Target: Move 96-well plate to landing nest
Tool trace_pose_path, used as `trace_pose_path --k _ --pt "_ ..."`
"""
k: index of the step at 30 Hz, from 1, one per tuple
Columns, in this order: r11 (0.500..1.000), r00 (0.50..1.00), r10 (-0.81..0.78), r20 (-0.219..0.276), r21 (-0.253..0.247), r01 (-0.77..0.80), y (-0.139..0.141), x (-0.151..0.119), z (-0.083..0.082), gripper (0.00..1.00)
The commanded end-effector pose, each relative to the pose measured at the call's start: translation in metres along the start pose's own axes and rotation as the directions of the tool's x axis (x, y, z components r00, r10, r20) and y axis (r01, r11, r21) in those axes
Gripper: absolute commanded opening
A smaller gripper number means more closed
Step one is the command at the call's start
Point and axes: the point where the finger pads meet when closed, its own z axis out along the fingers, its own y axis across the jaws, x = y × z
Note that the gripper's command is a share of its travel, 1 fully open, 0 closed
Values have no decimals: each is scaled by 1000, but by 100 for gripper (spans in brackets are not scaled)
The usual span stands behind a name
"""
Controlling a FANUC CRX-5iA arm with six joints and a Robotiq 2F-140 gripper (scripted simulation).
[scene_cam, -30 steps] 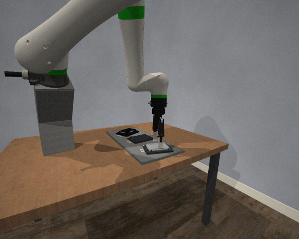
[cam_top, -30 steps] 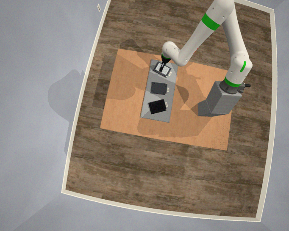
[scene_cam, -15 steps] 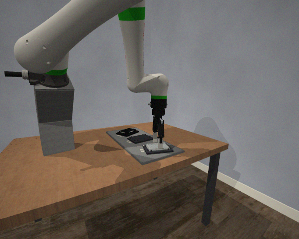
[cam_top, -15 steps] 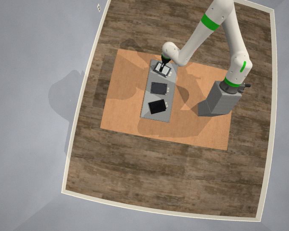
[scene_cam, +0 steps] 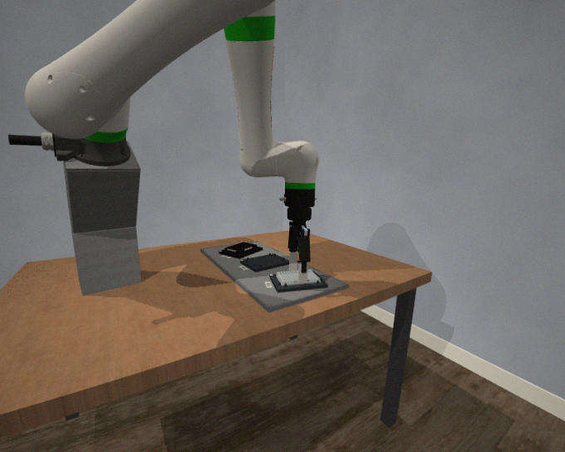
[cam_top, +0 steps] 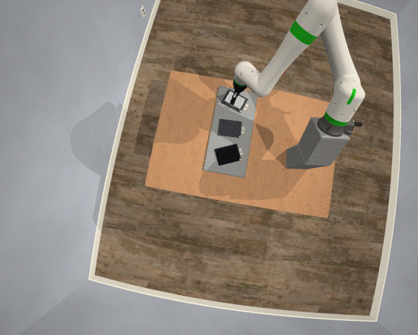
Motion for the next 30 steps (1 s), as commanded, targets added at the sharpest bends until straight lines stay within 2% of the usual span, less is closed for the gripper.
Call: trace_pose_path --k 1,30 --pt "1000 1000 0 0 0 0 0 0 1 66" --pt "1000 1000 0 0 0 0 0 0 6 66"
